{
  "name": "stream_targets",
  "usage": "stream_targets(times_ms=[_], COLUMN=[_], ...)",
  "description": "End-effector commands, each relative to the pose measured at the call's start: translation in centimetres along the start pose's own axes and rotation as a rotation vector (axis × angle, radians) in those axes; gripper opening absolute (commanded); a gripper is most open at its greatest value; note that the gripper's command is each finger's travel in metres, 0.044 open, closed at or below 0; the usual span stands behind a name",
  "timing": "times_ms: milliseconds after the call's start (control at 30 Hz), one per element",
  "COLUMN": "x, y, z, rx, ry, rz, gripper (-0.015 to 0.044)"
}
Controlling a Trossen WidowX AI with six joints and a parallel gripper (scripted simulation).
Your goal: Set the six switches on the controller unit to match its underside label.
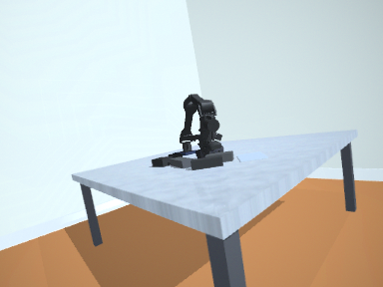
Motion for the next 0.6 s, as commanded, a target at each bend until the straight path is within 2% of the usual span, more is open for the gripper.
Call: stream_targets(times_ms=[0, 567], x=[0.6, 2.4], y=[-0.4, -0.9], z=[-0.1, -0.3], rx=[0.001, 0.001], ry=[0.002, 0.002], rz=[0.016, 0.018], gripper=[0.0000, 0.0000])
Point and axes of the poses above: the point midway between the two fingers, 35 mm back from their tips, its own y axis back along the fingers, its own x axis across the jaws, z = x × y, the point moved 6 cm from there along y, back along the fingers, and after that the axes turned 5 degrees about -y, right-handed, at the moved point
